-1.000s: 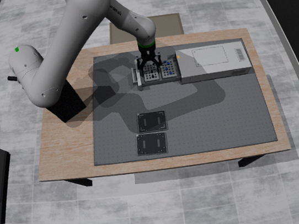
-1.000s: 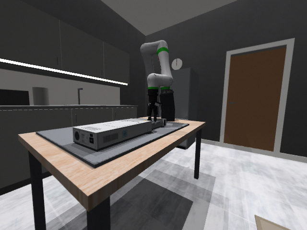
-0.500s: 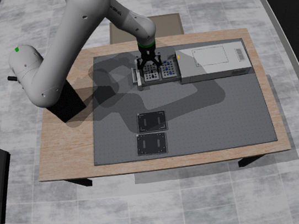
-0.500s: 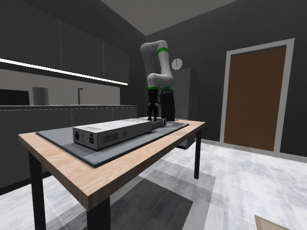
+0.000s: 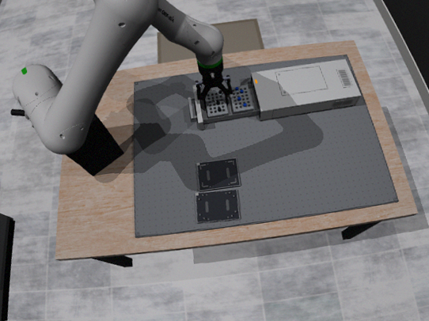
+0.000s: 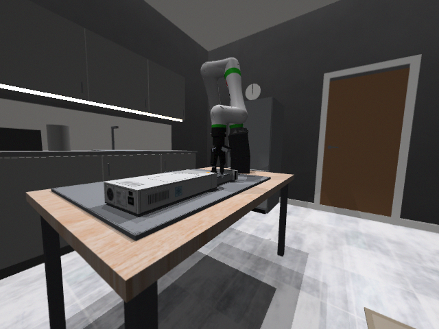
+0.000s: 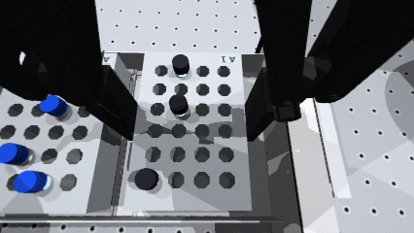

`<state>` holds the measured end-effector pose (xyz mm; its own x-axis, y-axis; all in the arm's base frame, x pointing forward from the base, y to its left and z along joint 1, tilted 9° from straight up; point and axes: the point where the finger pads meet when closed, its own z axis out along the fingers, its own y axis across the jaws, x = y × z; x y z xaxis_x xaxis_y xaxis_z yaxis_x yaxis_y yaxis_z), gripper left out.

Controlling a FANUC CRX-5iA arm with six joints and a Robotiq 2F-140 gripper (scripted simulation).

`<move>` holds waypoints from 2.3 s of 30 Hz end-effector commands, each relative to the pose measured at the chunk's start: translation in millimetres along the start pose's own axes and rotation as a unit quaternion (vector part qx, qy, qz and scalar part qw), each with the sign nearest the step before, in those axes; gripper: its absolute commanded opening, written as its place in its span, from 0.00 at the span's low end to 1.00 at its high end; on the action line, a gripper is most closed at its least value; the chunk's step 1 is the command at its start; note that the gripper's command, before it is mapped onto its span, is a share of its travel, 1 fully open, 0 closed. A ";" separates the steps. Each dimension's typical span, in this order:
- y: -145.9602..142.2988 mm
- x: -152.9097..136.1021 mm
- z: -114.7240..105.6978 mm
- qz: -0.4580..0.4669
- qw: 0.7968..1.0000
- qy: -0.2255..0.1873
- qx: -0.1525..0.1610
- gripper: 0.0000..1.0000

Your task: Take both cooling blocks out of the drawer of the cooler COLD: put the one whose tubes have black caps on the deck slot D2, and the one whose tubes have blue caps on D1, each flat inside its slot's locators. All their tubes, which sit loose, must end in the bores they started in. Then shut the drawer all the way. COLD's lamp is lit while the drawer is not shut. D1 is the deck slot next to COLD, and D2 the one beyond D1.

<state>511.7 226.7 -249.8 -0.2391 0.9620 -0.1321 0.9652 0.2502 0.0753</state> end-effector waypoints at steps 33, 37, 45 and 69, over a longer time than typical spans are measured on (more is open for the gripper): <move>0.6 0.3 -8.6 0.000 1.000 0.000 -0.001 0.10; 0.6 0.3 -9.9 0.000 1.000 0.000 -0.001 0.10; 0.6 0.3 -13.2 0.000 1.000 0.000 -0.001 0.10; 0.6 0.3 -42.5 0.000 1.000 0.000 -0.001 0.10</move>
<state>507.2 230.9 -211.0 -0.2390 0.9620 -0.1322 0.9653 0.2501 0.0749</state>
